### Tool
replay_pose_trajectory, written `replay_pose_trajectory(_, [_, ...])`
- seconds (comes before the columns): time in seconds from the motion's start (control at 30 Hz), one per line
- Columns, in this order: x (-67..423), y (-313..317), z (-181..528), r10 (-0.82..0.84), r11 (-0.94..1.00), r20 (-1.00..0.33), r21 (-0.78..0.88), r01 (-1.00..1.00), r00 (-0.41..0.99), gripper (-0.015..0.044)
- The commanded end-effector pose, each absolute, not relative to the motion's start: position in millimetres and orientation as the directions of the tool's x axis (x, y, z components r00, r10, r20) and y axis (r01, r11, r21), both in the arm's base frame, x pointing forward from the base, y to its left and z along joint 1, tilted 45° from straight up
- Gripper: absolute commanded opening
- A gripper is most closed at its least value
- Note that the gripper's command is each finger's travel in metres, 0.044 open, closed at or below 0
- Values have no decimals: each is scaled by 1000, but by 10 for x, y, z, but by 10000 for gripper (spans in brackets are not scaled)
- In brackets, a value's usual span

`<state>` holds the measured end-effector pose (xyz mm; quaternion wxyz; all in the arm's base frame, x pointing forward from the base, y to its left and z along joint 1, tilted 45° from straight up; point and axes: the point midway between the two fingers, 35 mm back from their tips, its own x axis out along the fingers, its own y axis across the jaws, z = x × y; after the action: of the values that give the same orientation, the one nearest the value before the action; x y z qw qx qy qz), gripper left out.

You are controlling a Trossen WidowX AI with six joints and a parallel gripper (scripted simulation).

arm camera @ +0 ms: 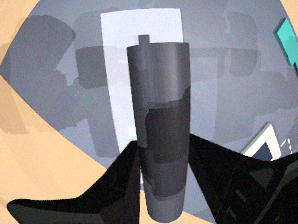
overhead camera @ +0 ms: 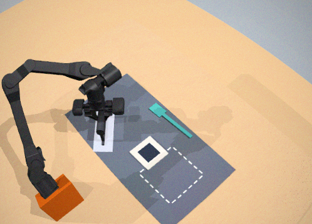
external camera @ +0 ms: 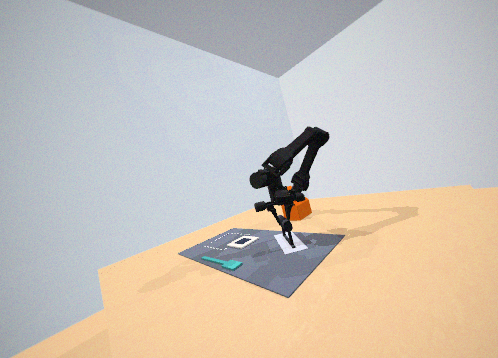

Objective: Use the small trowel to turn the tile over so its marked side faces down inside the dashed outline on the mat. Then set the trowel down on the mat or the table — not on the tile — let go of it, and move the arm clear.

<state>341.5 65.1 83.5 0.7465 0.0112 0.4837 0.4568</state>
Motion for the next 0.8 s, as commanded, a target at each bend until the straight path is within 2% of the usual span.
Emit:
replay_pose_trajectory(0.0, [3416, 653, 826, 693, 539, -712, 406, -738, 114, 130])
replay_pose_trajectory(0.23, [3416, 653, 826, 693, 432, -712, 283, -856, 114, 130])
replay_pose_trajectory(0.43, [3416, 653, 826, 693, 420, -712, 271, -866, 114, 130])
replay_pose_trajectory(0.6, [3416, 653, 826, 693, 420, -712, 271, -866, 114, 261])
replay_pose_trajectory(0.77, [3416, 653, 826, 693, 420, -712, 271, -866, 114, 270])
